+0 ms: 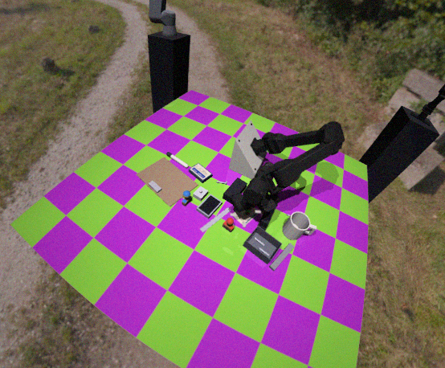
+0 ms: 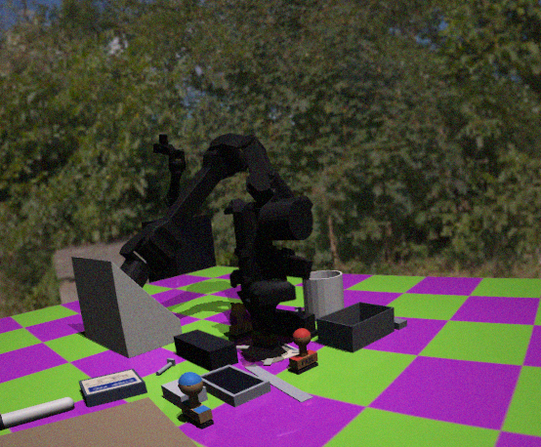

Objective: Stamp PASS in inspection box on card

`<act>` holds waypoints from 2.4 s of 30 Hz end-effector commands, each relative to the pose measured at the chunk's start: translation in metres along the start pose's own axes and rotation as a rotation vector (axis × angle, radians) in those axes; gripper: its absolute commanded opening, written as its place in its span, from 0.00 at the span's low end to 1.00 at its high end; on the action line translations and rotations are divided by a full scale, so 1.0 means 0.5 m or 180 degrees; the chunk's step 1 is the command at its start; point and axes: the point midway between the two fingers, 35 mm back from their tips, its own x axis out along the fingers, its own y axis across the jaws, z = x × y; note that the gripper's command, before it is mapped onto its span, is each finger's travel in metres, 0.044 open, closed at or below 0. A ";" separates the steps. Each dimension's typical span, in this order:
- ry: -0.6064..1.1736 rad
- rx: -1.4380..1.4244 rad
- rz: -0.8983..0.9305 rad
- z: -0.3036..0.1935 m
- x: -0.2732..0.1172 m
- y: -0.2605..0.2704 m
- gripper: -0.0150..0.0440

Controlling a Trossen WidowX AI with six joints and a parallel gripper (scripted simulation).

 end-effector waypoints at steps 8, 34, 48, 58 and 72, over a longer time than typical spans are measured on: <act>-0.0013 0.0020 0.0010 0.001 0.005 0.001 0.25; -0.0014 0.0020 0.0010 0.001 0.011 0.001 0.25; -0.0014 0.0020 0.0010 0.001 0.011 0.001 0.25; -0.0013 0.0020 0.0009 0.001 0.002 0.001 0.25; -0.0010 0.0021 0.0007 0.001 -0.015 -0.001 0.25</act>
